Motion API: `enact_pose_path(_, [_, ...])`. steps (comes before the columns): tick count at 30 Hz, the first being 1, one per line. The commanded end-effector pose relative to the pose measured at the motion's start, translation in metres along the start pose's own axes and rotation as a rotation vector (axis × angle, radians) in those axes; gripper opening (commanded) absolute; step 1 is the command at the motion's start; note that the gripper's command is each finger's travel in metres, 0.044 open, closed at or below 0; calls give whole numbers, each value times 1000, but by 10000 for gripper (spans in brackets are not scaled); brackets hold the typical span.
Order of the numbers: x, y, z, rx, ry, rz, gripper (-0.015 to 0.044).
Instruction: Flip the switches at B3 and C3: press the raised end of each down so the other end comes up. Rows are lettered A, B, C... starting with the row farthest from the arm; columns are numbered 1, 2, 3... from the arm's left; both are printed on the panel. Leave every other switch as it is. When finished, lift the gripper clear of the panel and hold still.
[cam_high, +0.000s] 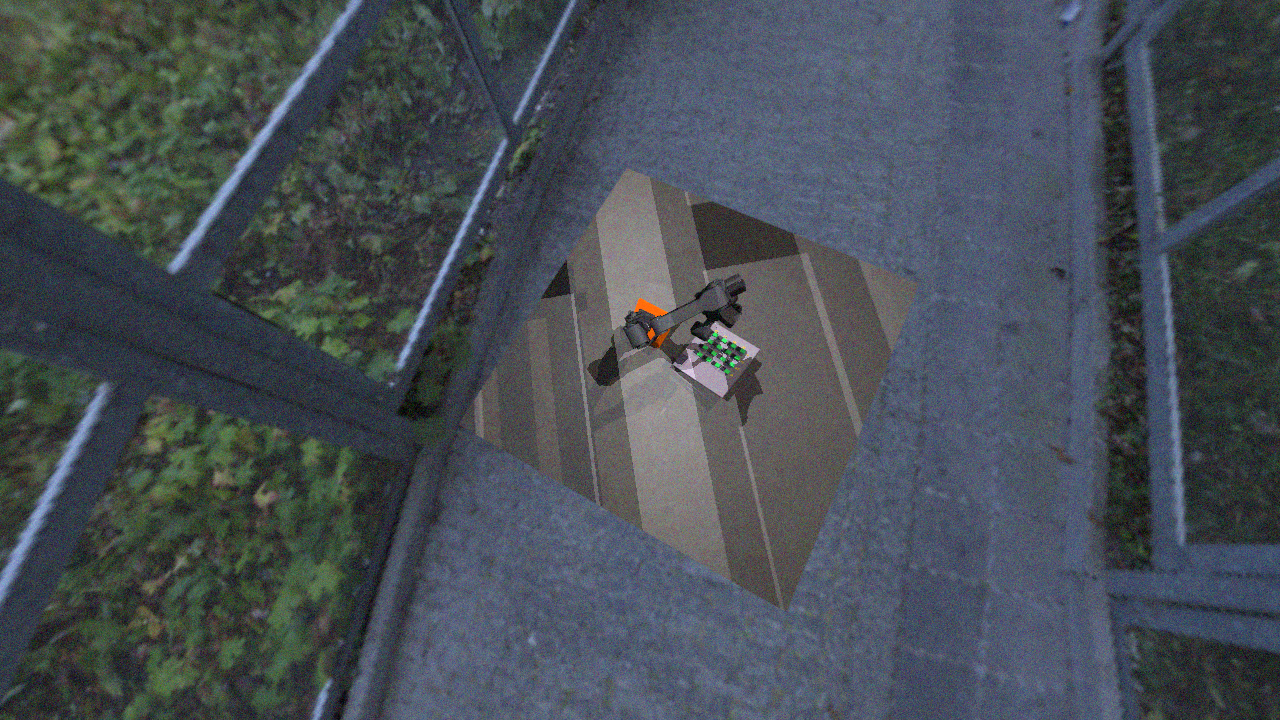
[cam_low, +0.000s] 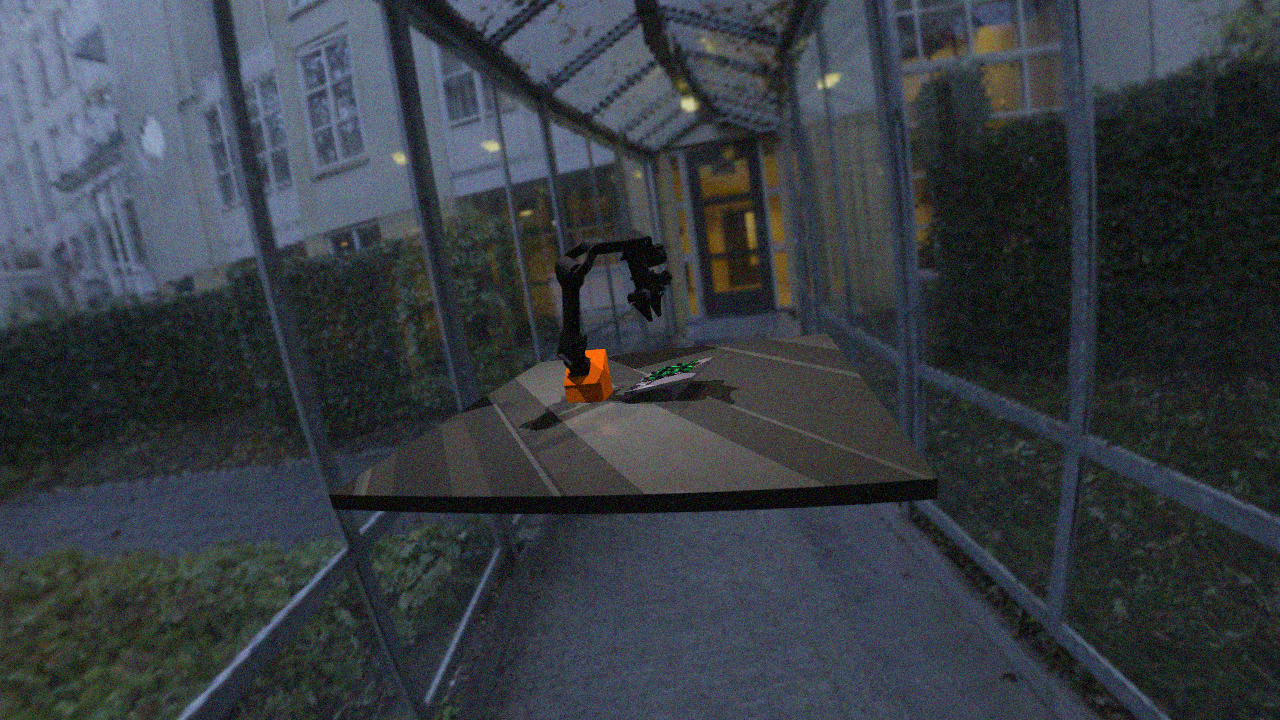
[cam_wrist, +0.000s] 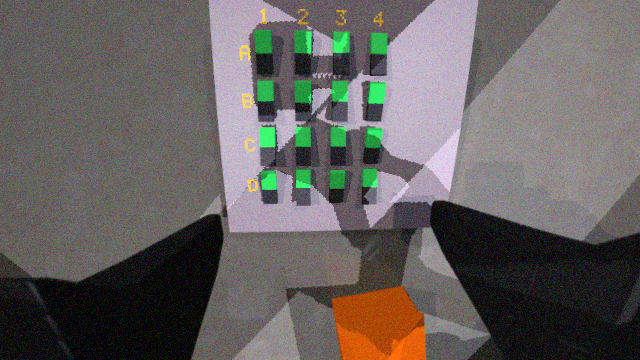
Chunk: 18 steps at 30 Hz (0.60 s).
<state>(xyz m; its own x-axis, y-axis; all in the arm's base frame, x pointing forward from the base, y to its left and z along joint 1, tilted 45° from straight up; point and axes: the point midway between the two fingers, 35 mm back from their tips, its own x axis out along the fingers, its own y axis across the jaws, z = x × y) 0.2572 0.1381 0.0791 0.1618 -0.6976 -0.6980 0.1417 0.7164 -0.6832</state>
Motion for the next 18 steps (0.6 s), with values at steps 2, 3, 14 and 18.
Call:
enact_pose_path(2, [9,-1,3,3,-1,1,348])
enact_pose_path(3, [21,-3,6,7,-1,2,321])
enact_pose_path(14, [102,-27,14,41,-10,-18,33])
enact_pose_path(18, [134,-28,14,41,-34,-20,0])
